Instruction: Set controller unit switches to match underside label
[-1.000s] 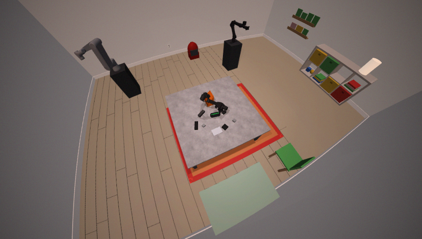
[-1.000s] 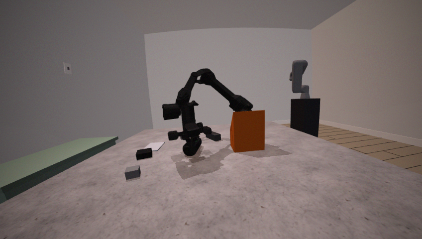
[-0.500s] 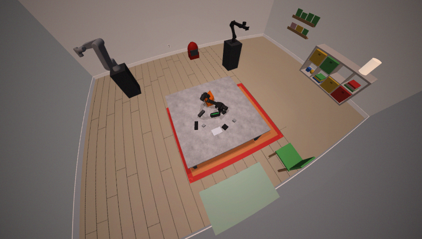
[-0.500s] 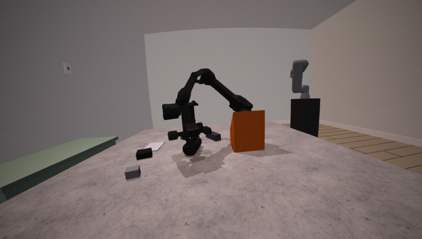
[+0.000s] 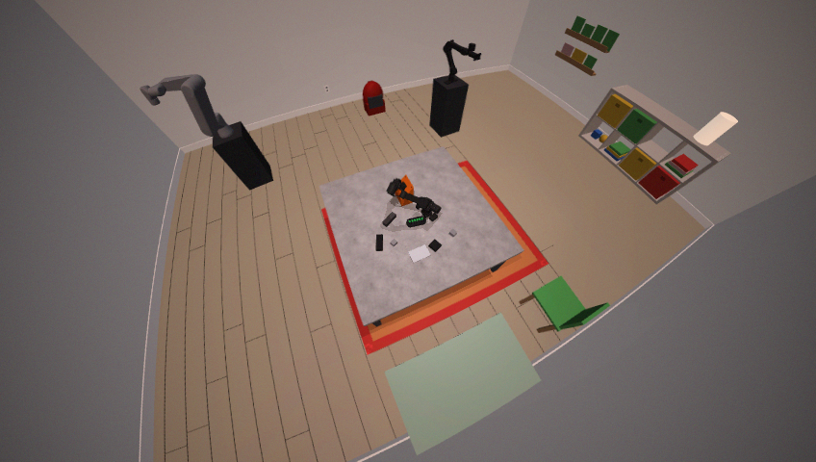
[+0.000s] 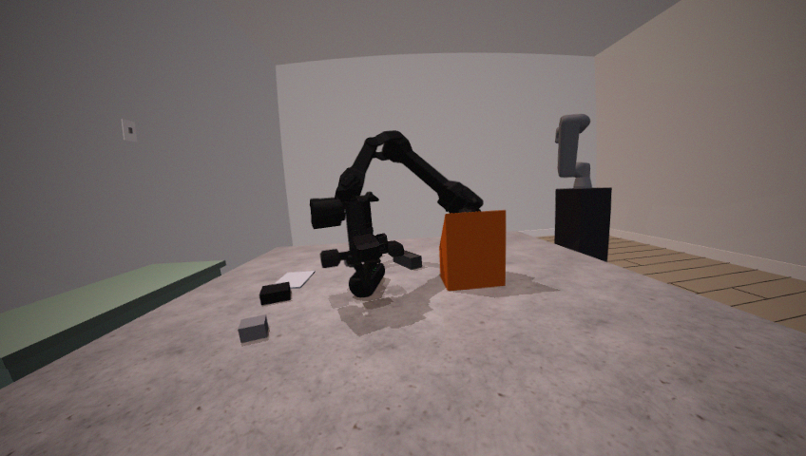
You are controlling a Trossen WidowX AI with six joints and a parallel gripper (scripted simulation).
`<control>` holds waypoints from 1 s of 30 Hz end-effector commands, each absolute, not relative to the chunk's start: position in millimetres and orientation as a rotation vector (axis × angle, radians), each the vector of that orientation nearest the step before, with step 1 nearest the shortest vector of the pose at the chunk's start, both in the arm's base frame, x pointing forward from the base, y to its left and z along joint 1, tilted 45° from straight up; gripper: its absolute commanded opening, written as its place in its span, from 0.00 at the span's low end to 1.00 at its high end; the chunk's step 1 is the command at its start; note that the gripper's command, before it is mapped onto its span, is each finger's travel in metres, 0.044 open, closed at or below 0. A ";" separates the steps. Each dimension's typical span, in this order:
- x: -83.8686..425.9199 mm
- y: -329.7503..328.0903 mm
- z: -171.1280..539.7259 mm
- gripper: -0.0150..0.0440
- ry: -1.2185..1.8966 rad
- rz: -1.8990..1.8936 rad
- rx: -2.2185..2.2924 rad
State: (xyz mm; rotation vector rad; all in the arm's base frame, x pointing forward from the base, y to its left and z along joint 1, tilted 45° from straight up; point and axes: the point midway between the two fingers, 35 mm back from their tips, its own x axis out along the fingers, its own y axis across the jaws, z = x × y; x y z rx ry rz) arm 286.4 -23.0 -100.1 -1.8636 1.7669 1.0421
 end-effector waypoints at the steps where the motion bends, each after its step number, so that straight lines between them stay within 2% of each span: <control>1: 289.0 -26.0 -98.6 0.25 1.771 1.024 -1.874; 24: 289.0 -26.0 -98.6 0.25 1.771 1.024 -1.874; 30: 286.8 -23.1 -100.1 0.52 1.766 1.041 -1.863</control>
